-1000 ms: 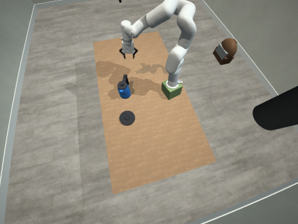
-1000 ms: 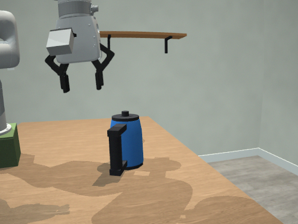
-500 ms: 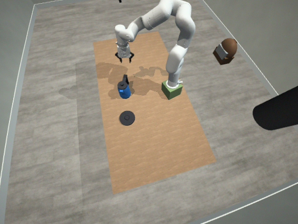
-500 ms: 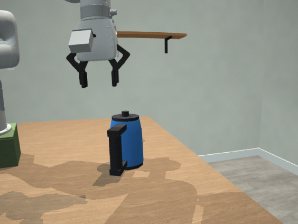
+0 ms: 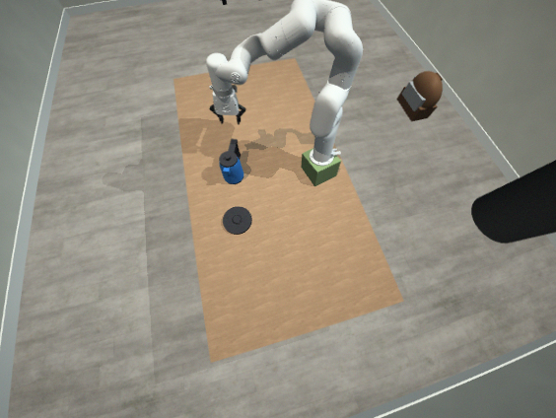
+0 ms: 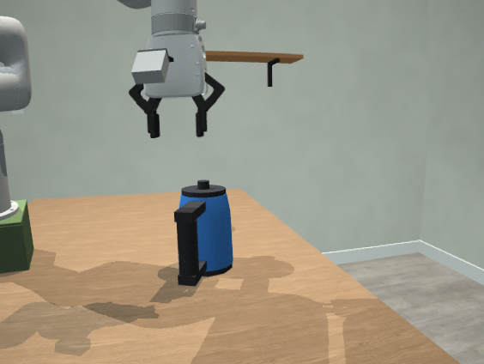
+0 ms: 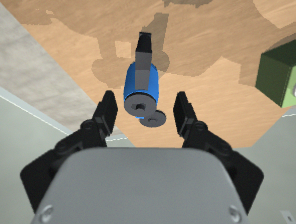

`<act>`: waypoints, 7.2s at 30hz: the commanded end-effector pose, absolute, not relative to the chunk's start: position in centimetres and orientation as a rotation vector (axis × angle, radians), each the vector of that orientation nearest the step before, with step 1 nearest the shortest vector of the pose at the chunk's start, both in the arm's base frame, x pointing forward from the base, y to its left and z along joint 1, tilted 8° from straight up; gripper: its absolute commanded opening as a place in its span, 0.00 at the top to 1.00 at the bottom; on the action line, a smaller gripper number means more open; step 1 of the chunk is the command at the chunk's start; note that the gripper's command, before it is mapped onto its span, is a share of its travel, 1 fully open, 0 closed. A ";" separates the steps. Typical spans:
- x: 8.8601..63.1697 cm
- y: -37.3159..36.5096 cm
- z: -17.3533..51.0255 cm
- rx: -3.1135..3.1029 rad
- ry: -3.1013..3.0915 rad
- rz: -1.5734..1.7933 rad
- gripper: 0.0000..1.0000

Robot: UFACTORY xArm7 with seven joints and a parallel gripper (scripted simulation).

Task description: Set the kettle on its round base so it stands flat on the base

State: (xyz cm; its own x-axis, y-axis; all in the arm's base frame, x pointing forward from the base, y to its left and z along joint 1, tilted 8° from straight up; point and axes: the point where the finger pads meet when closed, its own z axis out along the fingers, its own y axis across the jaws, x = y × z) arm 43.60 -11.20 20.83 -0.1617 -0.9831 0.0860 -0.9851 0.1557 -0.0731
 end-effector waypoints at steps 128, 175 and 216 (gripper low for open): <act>45.9 -5.1 20.9 1.913 -2.438 0.196 0.19; 46.4 -6.3 10.7 1.913 -2.438 0.196 0.19; 46.5 -6.6 8.4 1.913 -2.438 0.196 0.19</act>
